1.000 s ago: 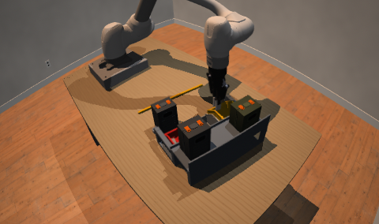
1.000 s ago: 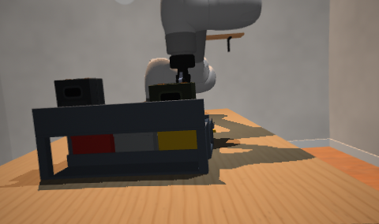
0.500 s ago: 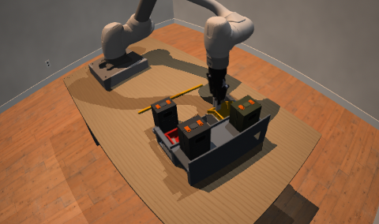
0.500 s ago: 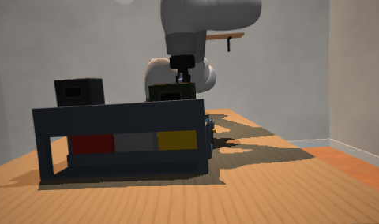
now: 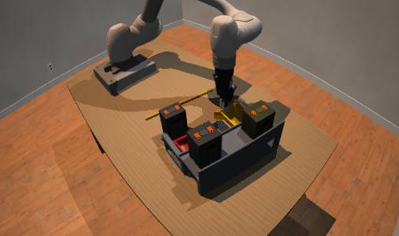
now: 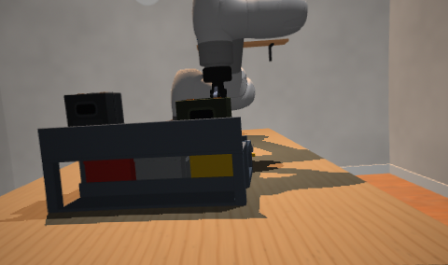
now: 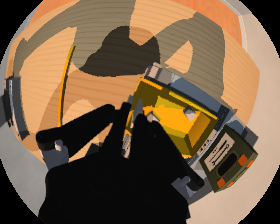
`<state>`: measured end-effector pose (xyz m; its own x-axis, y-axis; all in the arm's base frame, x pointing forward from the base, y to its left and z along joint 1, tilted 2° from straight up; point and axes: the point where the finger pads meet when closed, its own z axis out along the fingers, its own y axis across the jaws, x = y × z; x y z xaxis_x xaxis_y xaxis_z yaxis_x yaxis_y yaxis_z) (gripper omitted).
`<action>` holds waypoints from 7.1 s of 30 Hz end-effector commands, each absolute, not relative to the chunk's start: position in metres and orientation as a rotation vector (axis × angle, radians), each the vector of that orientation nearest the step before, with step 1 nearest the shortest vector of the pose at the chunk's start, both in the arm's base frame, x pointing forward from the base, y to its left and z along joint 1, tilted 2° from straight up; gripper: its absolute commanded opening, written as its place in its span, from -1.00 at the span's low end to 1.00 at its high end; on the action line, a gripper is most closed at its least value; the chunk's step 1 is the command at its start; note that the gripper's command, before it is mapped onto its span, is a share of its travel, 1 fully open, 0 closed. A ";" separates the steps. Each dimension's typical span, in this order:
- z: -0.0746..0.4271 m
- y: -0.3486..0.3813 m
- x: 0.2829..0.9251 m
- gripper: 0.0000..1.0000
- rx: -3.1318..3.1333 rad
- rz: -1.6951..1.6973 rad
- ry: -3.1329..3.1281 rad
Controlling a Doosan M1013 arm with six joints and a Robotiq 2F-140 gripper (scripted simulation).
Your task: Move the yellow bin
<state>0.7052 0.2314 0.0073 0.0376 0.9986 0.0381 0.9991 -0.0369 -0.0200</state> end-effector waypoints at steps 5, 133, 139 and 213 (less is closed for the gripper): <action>0.008 0.232 0.705 -1.00 -2.233 -0.023 -2.152; 0.003 0.238 0.546 -1.00 -2.233 -0.023 -2.152; 0.003 0.238 0.546 -1.00 -2.233 -0.023 -2.152; -0.009 0.238 0.545 0.15 -2.233 -0.023 -2.152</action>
